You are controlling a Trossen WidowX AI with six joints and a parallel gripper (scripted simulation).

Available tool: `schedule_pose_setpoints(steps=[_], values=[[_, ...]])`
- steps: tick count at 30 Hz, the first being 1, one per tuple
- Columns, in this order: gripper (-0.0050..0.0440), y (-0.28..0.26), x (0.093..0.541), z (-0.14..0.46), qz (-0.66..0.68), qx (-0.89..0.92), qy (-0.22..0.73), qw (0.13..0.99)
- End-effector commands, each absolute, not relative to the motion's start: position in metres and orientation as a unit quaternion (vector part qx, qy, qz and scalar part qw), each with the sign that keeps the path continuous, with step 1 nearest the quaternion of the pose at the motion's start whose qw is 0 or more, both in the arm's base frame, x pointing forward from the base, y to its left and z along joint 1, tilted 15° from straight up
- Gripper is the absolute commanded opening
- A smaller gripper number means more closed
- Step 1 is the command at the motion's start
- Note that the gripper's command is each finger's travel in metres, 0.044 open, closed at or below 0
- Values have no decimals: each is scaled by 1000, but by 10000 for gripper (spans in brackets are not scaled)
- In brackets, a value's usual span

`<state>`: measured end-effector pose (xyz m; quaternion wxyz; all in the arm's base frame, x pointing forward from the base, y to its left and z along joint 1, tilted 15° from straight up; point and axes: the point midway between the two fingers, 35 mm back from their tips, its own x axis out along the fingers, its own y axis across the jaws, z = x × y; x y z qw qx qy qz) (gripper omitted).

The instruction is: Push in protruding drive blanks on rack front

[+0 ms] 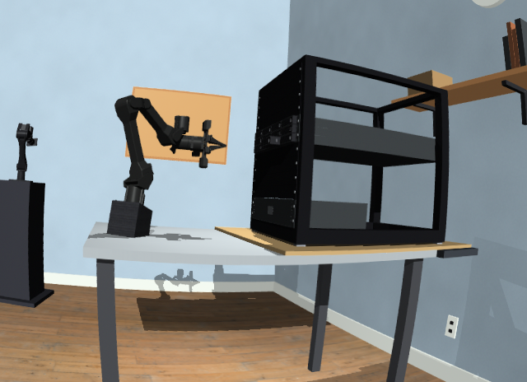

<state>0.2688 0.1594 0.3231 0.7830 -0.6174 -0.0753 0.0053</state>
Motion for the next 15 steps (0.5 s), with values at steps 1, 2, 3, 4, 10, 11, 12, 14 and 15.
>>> schedule_pose_setpoints(steps=[1,2,3,4,10,11,12,14,15], values=[[-50,157,266,325,4,-616,-77,784],[-50,157,266,325,4,-616,-77,784],[-50,157,267,325,4,-616,-77,784],[-50,158,269,325,3,-616,-78,784],[-50,160,301,330,3,-616,-78,784],[-50,161,306,331,3,-616,-78,784],[-50,161,309,332,3,-616,-78,784],[-50,161,309,332,3,-616,-78,784],[-50,161,311,332,3,-616,-78,784]])
